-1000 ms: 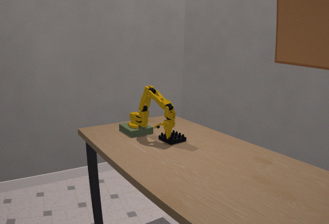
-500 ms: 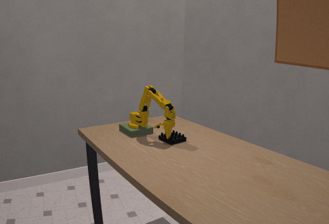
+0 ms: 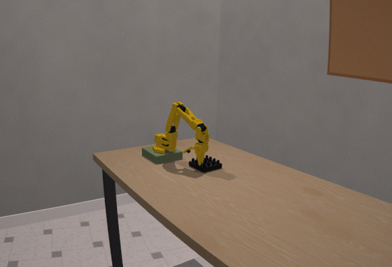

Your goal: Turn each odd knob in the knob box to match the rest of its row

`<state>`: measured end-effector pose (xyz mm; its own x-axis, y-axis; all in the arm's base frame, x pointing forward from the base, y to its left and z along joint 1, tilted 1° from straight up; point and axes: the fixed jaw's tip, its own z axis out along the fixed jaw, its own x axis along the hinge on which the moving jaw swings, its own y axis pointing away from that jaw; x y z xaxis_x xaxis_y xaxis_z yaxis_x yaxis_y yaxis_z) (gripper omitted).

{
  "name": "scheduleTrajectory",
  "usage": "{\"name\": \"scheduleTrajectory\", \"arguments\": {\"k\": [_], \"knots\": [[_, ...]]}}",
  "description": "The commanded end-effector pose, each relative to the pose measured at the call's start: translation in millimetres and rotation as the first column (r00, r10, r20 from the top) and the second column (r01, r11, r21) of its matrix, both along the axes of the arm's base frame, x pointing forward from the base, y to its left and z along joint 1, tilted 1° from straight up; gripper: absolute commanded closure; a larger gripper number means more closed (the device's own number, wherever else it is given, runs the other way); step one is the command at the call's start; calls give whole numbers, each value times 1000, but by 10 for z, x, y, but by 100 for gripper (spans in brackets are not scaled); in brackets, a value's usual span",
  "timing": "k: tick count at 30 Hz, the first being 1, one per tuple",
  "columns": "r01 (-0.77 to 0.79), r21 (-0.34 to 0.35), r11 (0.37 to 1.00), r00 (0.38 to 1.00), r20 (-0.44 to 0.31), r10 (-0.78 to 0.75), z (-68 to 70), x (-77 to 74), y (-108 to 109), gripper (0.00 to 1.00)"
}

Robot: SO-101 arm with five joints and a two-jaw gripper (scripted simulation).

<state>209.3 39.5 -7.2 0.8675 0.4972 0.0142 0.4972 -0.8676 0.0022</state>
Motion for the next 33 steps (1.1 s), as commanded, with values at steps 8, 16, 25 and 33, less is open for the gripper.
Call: {"name": "scheduleTrajectory", "arguments": {"k": [8, 16, 25, 33], "knots": [[-6, -2, 1000, 1000, -1, 6, -2, -20, -23, 92], [-6, -2, 1000, 1000, -1, 6, -2, -21, -24, 92], [-6, -3, 1000, 1000, -1, 6, 20, -19, -24, 92], [-6, -2, 1000, 1000, -1, 6, 77, -15, -22, 92]]}}
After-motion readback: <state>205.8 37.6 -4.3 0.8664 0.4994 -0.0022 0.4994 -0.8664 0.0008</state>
